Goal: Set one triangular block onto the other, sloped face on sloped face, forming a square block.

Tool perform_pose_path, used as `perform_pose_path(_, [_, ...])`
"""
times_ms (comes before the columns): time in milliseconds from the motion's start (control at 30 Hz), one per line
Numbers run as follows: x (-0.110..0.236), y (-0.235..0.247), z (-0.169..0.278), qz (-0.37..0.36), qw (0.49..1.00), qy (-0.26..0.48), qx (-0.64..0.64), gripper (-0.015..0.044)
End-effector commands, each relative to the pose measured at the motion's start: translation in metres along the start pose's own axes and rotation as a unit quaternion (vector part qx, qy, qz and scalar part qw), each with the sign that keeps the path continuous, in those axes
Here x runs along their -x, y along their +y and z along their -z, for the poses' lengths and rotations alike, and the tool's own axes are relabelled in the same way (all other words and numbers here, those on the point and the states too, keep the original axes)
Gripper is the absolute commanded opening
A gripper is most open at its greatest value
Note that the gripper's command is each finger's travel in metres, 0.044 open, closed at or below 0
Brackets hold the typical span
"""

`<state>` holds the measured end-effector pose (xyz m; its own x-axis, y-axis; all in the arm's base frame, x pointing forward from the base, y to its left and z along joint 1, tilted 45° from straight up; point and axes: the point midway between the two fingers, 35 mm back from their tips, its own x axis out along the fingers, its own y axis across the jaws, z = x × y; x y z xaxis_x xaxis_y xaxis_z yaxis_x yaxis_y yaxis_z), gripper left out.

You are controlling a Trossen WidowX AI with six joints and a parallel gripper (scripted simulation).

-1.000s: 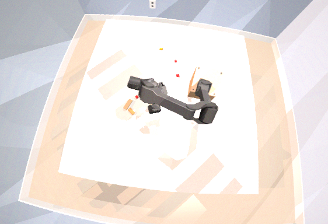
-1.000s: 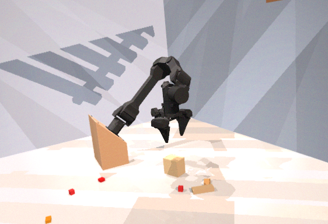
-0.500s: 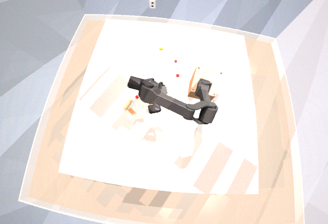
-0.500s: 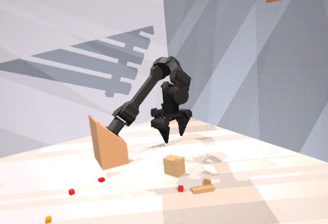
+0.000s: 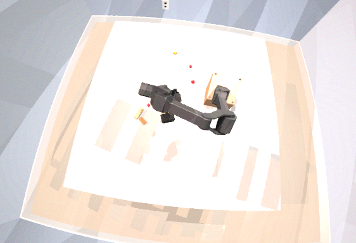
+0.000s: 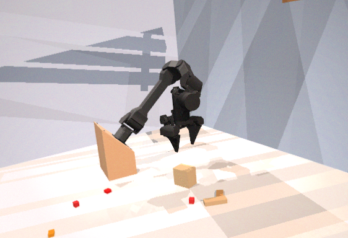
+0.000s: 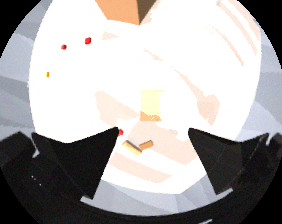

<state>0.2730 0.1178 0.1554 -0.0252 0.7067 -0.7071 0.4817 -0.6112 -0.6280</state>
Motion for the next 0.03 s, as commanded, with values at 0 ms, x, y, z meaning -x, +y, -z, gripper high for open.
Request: perform_pose_path(0, [0.0002, 0.0001, 0.0003, -0.001, 1.0, 0.001, -0.002, 0.044])
